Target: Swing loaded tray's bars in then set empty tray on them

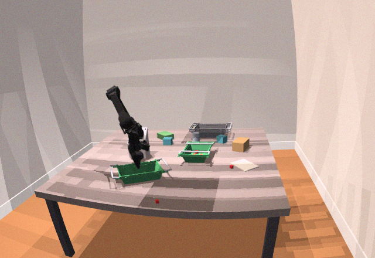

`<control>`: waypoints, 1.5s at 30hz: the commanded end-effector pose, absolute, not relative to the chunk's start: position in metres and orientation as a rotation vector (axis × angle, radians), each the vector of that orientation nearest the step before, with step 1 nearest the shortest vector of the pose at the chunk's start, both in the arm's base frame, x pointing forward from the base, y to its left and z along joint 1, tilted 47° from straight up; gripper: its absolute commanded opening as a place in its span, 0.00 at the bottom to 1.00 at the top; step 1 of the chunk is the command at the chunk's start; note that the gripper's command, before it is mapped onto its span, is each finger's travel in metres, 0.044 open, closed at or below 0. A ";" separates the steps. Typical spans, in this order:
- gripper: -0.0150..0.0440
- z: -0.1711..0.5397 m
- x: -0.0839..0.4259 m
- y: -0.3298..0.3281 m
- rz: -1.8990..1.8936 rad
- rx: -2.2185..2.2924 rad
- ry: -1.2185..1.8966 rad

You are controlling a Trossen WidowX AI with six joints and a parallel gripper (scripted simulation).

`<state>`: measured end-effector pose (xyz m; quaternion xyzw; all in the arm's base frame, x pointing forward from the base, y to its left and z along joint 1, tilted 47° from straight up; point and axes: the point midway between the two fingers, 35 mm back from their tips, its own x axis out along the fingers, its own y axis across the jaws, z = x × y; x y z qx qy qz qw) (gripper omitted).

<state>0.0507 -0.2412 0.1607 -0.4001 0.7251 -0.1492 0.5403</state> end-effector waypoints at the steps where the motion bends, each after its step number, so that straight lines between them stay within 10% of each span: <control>1: 1.00 0.145 0.047 -0.252 -0.338 -0.950 1.728; 19: 1.00 0.132 0.042 -0.263 -0.339 -0.951 1.730; 45: 0.50 0.132 0.042 -0.263 -0.339 -0.951 1.730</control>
